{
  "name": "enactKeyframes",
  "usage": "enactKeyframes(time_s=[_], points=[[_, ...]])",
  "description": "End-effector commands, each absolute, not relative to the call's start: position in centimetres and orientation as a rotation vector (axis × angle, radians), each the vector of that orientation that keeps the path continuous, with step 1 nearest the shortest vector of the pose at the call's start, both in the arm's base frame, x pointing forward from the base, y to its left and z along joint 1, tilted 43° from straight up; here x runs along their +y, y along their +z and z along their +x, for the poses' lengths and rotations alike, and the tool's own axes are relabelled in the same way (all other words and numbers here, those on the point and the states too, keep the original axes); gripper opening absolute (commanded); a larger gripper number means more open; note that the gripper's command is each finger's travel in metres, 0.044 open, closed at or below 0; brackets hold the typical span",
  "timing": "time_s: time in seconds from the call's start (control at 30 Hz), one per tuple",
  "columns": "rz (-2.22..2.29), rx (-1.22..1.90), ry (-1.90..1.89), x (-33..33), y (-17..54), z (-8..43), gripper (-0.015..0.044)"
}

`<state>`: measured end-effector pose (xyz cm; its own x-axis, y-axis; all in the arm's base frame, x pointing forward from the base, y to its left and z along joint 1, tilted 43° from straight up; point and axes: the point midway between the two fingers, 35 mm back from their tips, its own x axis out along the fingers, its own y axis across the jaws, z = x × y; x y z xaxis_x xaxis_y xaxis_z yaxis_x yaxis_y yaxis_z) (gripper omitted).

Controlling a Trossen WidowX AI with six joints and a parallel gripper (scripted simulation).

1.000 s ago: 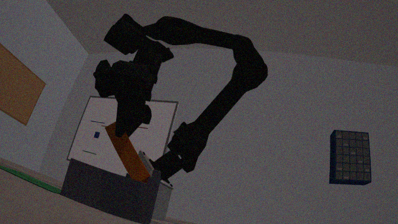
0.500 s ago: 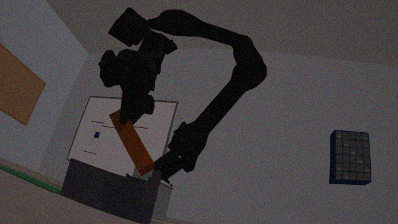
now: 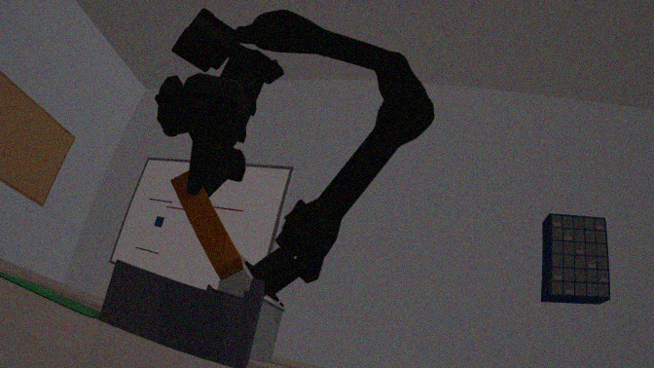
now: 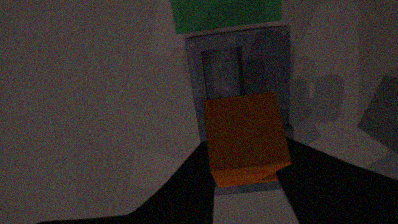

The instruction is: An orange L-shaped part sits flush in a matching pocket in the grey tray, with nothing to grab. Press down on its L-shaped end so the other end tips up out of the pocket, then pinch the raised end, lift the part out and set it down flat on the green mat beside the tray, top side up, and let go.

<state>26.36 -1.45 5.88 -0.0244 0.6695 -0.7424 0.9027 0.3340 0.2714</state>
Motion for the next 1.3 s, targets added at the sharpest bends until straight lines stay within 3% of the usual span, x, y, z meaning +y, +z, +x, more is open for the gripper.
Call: enactKeyframes(time_s=[0.0,1.27], points=[[1.399,1.767,-0.355,-2.5,4.6,26.9,0.0000],[1.392,1.759,-0.358,-12.0,-3.9,31.4,0.0000]])
